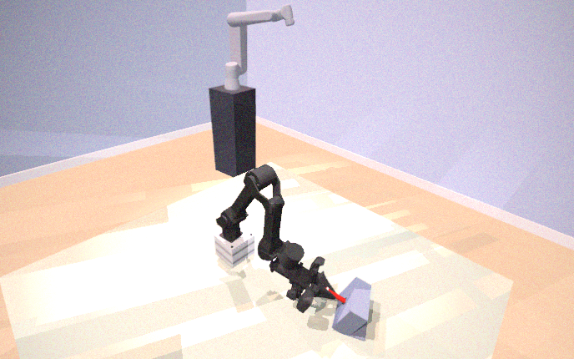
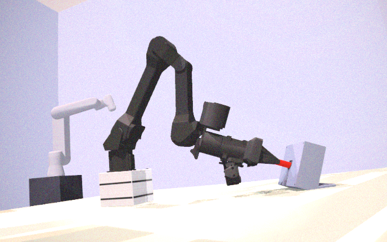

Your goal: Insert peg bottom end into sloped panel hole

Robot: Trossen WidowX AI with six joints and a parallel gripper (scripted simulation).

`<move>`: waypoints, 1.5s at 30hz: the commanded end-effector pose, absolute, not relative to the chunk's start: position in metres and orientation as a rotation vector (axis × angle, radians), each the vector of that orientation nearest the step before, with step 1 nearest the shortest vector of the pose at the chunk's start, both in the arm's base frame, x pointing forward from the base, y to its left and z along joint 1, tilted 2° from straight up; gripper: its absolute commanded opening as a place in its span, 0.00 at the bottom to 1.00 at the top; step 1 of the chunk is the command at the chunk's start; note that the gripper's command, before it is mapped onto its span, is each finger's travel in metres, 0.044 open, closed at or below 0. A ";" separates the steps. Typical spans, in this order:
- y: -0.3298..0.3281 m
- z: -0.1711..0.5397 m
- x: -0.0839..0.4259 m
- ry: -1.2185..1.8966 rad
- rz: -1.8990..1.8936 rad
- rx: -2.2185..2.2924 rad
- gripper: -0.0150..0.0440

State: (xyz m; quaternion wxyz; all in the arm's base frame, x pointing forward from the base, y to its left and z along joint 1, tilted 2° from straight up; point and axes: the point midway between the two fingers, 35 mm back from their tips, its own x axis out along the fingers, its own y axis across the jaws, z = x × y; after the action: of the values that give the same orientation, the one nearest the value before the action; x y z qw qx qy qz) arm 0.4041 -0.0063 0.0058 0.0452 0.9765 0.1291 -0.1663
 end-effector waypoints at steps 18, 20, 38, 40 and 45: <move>-0.004 0.005 0.411 0.397 -0.500 2.989 0.25; -0.003 0.005 0.412 0.397 -0.500 2.989 0.25; -0.003 0.004 0.416 0.397 -0.499 2.989 0.25; -0.003 0.004 0.416 0.397 -0.499 2.989 0.25; -0.003 0.004 0.417 0.397 -0.499 2.989 0.25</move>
State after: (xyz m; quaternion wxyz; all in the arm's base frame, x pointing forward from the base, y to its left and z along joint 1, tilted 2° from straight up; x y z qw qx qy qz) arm 0.4145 -0.0035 0.0028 0.0455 0.9768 0.1282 -0.1652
